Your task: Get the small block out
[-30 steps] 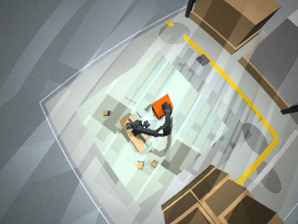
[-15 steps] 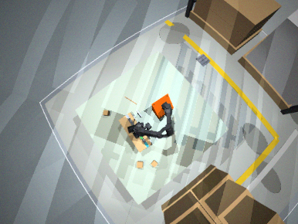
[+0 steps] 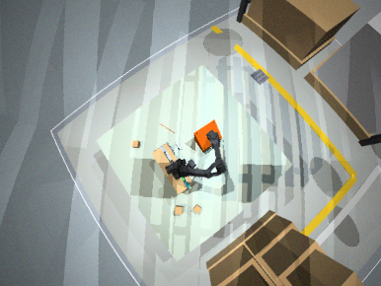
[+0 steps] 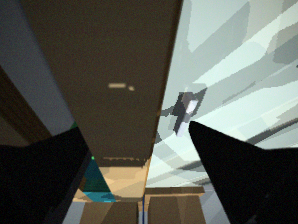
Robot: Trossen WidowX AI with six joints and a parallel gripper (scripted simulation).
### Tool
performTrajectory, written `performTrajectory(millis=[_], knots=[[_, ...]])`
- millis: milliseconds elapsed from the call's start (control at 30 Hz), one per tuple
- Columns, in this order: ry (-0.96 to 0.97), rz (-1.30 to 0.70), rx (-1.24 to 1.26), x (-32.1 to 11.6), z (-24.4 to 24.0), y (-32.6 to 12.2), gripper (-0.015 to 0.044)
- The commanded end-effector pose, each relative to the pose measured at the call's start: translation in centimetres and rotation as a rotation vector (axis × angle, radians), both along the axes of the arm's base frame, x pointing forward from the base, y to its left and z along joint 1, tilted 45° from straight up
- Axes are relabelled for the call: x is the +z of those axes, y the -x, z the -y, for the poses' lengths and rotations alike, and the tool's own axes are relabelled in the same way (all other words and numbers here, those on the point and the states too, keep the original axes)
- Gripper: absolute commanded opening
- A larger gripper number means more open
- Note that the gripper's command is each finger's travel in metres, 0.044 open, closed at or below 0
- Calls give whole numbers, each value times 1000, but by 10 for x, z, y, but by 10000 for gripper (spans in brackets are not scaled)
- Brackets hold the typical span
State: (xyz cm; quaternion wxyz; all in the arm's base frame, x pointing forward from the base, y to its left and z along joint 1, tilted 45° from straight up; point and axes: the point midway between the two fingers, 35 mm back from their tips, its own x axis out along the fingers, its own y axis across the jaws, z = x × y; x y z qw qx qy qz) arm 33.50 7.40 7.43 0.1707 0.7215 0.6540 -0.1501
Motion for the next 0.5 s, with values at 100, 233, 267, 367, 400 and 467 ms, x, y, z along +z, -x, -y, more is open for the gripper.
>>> performTrajectory(millis=[100, 233, 267, 367, 400, 467], knots=[[-5, -3, 5, 8, -11, 1, 400], [-6, -3, 5, 13, -16, 1, 400], [-6, -3, 5, 15, -18, 1, 400], [-6, -3, 5, 19, -22, 1, 400], [-6, -3, 5, 20, -23, 1, 400], [-6, -3, 5, 23, -26, 0, 400]])
